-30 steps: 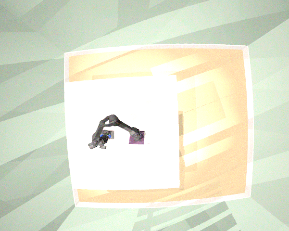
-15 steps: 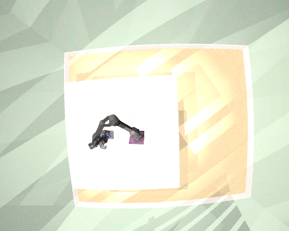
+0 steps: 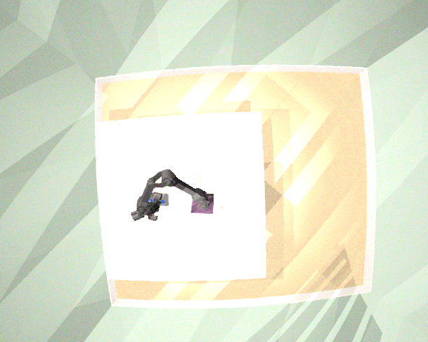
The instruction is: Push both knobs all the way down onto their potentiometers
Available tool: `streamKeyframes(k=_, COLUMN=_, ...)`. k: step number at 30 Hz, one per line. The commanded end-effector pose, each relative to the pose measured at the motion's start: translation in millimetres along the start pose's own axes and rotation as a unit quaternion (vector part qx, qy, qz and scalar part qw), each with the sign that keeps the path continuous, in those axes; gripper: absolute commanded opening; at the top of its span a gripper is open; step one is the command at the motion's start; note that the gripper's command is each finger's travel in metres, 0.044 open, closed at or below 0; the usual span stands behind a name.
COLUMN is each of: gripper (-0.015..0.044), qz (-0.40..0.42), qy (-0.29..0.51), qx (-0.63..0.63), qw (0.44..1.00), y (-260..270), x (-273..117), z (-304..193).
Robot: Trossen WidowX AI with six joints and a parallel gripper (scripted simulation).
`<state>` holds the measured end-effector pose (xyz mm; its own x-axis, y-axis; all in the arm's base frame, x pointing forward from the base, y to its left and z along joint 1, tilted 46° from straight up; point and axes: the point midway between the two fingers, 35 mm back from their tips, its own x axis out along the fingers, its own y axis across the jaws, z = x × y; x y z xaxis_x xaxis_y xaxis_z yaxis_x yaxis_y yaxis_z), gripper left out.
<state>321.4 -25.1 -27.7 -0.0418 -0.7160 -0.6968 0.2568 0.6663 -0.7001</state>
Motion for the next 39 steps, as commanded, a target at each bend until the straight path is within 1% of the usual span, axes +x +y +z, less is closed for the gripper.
streamKeyframes(k=1, gripper=0.0, qz=-0.002, qy=0.0, qx=-0.001, qw=1.0, y=-0.5, x=3.7, z=0.7)
streamKeyframes(k=39, gripper=0.0, qz=-0.002, qy=0.0, qx=-0.001, qw=1.0, y=-0.6, x=15.8, z=0.7)
